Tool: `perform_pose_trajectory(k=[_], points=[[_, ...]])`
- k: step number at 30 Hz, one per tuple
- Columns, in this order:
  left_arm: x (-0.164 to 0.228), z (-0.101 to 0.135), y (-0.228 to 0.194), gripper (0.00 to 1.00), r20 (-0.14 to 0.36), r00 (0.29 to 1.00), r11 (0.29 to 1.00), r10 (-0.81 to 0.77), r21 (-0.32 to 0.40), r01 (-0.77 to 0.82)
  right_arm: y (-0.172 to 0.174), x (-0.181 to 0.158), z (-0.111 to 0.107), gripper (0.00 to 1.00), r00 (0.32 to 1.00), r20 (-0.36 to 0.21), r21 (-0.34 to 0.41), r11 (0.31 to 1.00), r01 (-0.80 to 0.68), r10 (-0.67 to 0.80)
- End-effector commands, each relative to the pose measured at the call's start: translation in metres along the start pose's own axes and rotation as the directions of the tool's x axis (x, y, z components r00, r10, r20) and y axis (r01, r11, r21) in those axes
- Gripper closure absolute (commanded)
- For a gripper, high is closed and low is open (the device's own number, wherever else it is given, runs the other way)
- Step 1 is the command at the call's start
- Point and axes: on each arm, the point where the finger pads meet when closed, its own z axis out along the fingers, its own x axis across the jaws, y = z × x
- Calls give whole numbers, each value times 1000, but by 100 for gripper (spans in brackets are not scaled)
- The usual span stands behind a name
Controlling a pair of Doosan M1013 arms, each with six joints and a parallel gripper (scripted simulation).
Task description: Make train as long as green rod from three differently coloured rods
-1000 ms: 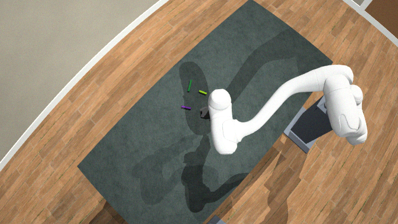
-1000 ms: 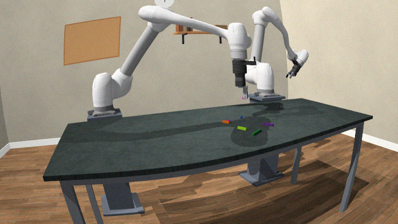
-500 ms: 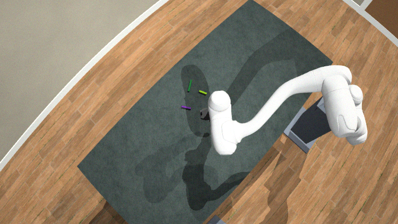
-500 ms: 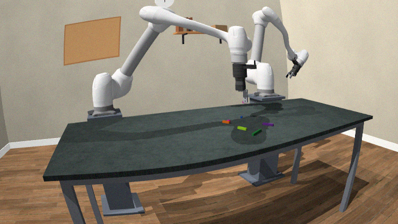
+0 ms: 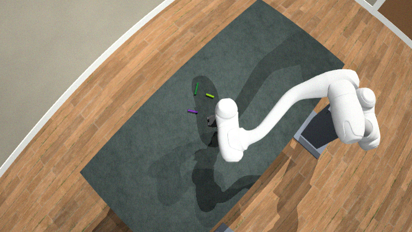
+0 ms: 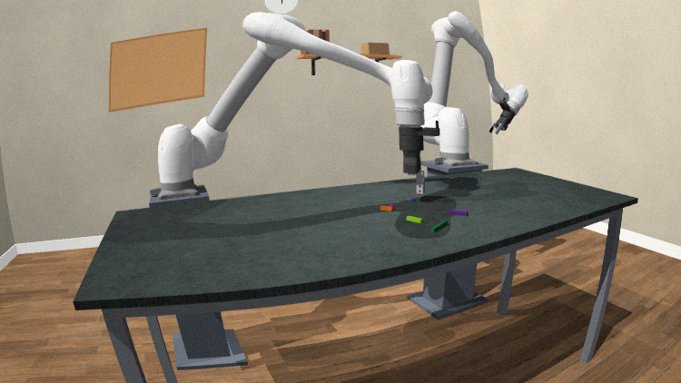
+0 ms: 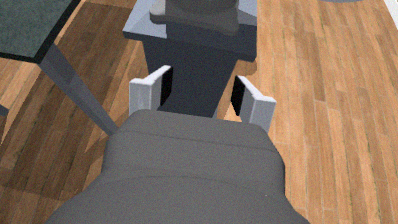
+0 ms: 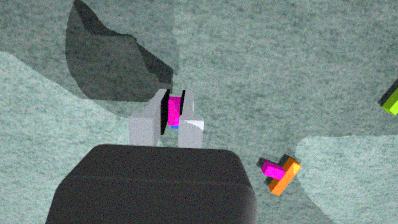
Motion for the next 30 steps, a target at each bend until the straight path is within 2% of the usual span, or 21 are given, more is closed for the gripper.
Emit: perform_pose_trajectory(k=[1,30], points=[[0,0,0,0,0,1000,1000,0,-1,0,-1,0,7,76,1000,0,2,1000,0,0],[0,0,0,0,0,1000,1000,0,-1,0,-1,0,12,76,1000,0,2,1000,0,0]])
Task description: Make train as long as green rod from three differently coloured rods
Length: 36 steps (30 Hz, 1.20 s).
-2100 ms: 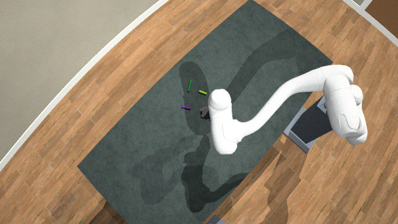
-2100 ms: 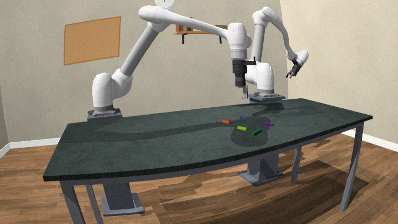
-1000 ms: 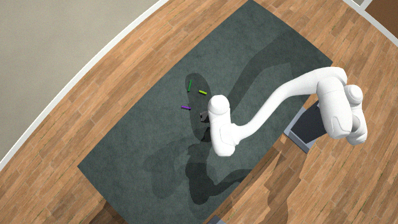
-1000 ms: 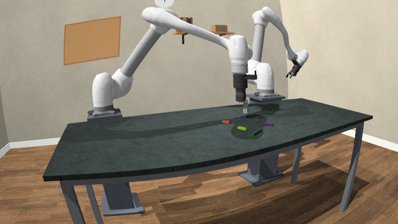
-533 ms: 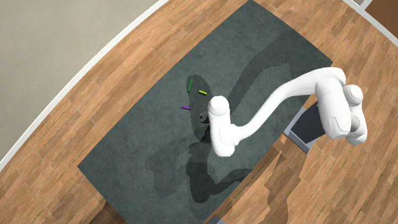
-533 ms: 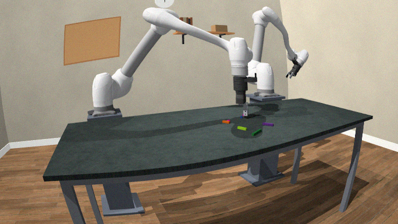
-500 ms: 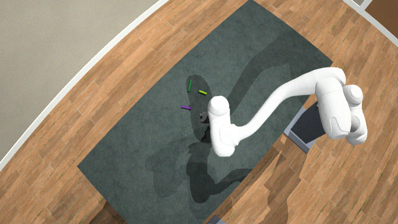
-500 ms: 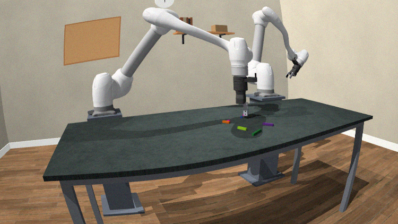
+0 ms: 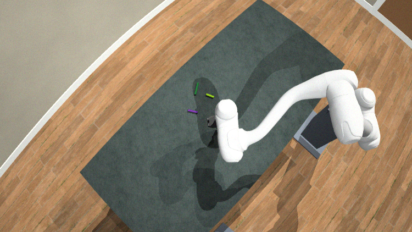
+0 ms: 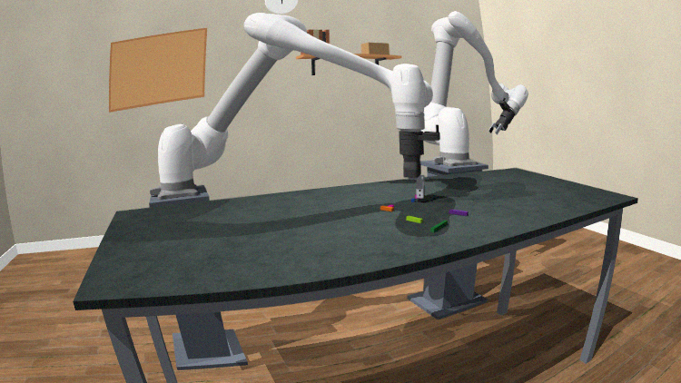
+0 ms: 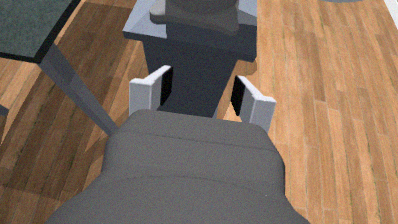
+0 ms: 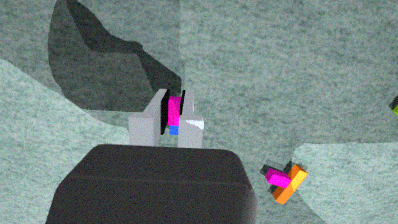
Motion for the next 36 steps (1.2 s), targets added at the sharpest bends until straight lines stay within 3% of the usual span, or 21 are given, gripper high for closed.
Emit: perform_pose_trajectory(k=[1,36], points=[[0,0,0,0,0,1000,1000,0,-1,0,0,0,-1,76,1000,0,2,1000,0,0],[0,0,0,0,0,1000,1000,0,-1,0,0,0,9,76,1000,0,2,1000,0,0]])
